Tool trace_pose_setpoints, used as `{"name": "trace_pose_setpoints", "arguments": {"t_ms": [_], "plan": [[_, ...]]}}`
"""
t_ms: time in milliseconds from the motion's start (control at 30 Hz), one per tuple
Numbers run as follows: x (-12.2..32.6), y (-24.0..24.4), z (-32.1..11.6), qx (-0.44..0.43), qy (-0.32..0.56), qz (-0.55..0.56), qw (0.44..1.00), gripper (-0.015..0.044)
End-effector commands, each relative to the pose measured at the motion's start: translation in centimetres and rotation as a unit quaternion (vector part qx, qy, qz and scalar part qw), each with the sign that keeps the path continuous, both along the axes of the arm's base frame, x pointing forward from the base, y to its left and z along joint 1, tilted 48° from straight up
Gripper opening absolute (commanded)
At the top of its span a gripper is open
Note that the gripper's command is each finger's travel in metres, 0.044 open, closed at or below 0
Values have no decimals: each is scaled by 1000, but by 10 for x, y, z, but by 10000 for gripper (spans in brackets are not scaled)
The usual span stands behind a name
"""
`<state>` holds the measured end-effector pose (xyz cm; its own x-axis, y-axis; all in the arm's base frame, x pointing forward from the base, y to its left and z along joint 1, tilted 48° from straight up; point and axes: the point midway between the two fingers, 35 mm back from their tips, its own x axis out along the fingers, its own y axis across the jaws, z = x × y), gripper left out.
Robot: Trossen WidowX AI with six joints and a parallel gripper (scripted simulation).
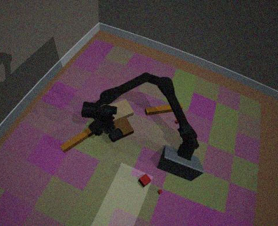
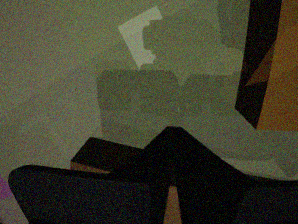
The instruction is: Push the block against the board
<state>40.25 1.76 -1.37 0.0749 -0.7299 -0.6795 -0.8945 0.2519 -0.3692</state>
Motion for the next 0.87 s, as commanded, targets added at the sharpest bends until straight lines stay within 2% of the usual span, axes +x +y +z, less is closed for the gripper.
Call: {"name": "trace_pose_setpoints", "arguments": {"t_ms": [0, 833], "plan": [[-1, -8, -9, -4, 4, 6, 1000, 0], [-5, -15, -1, -4, 4, 6, 1000, 0]]}}
